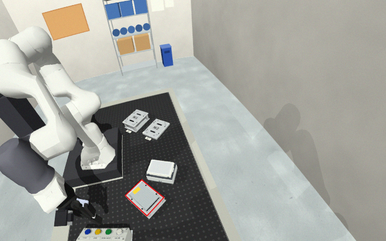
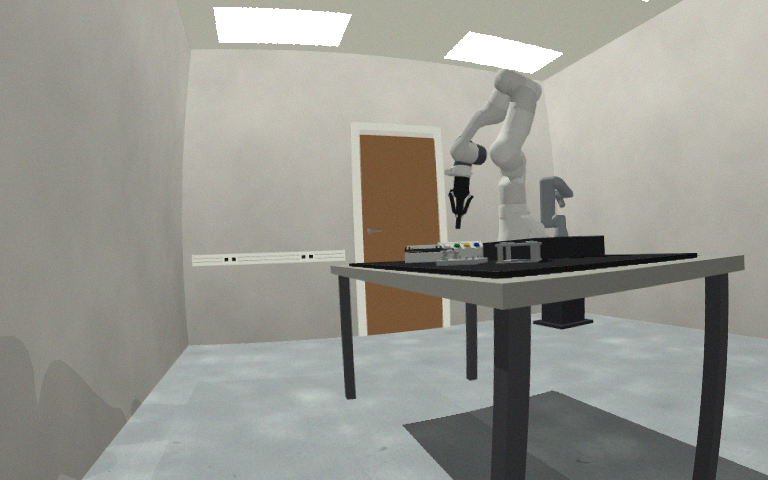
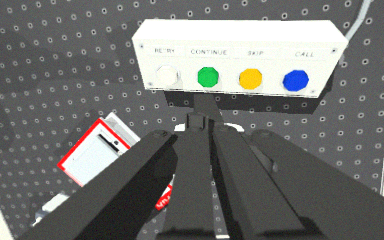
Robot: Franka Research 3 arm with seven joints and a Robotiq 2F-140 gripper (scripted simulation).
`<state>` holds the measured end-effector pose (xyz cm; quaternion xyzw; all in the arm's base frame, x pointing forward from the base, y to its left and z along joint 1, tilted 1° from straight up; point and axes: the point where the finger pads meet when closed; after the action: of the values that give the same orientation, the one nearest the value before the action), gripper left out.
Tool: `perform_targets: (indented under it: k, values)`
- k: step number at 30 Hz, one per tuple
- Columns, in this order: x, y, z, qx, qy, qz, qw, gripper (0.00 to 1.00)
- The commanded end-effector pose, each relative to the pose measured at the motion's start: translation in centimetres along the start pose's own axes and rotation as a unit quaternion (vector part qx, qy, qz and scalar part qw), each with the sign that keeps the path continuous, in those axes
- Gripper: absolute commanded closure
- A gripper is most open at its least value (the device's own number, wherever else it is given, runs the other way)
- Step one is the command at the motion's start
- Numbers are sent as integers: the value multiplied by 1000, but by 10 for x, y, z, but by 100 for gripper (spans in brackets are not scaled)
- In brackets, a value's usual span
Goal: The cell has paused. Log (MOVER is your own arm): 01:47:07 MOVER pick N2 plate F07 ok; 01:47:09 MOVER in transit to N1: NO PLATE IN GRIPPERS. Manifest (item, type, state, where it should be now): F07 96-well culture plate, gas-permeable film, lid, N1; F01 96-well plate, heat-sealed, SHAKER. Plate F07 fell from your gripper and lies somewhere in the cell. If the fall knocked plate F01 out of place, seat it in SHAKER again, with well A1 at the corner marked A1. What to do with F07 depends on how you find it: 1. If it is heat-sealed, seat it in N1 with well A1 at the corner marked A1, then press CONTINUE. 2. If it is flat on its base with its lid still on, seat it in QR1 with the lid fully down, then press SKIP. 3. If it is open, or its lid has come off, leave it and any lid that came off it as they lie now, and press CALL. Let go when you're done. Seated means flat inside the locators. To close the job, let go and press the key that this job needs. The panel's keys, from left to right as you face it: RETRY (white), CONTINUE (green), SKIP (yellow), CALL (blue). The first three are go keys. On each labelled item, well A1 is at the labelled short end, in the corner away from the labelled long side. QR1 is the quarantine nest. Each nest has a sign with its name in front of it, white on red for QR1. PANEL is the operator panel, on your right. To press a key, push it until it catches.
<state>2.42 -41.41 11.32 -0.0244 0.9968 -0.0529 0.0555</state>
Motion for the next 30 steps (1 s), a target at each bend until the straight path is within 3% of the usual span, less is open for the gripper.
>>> perform_targets:
  k: [1,6,12,14,18,23,30]
  values:
    - [-22,-25,-8,42,-34,-23,998,90]
    - [-60,-59,-28,109,-88,-39,989,90]
    - [-96,-101,-63,207,-148,-47,966,90]
    - [-96,-101,-63,207,-148,-47,966,90]
    - [-106,-125,-87,272,-172,-40,946,90]
    - [-99,-143,-105,338,-177,-16,924,90]
    - [-70,-140,-98,377,-143,22,915,90]
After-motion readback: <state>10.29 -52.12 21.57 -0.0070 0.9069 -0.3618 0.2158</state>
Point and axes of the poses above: the point where the finger pads meet when closed, its own z axis out along the fingers, its own x axis across the jaws, y = z × x, and after that the axes turned 13 degrees about -z, right-handed
